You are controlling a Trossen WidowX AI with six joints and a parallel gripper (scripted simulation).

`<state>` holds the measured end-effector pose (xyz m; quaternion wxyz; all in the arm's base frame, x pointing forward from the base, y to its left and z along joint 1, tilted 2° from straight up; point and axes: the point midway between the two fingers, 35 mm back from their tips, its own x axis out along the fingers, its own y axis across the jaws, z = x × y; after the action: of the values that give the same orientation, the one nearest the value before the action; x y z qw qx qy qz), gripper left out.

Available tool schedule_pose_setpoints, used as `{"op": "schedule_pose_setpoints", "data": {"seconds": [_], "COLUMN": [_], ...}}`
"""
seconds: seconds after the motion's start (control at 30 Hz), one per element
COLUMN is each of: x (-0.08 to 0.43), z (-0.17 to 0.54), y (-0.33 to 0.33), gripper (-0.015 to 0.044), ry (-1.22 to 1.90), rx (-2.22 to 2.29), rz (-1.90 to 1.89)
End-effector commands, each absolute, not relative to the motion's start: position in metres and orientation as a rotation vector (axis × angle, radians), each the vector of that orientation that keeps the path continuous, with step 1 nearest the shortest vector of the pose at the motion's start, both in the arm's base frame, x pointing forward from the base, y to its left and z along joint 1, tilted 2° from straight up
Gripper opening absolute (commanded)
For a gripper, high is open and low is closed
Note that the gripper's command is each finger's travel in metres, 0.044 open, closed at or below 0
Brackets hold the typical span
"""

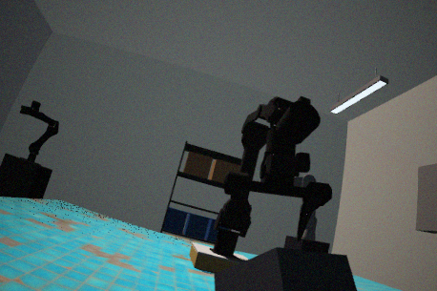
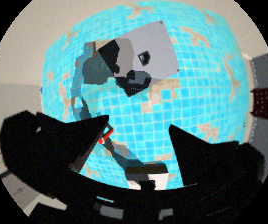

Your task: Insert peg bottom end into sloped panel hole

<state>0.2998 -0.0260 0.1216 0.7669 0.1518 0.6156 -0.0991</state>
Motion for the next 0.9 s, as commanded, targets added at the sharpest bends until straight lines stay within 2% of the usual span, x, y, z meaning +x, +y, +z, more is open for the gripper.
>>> {"op": "schedule_pose_setpoints", "data": {"seconds": [0.0, 0.87], "x": [0.297, 0.266], "z": [0.117, 0.105], "y": [-0.011, 0.074], "gripper": [0.0440, 0.0440], "ry": [1.377, 1.533], "rx": [0.283, 0.000], "rz": [-0.176, 0.078]}}
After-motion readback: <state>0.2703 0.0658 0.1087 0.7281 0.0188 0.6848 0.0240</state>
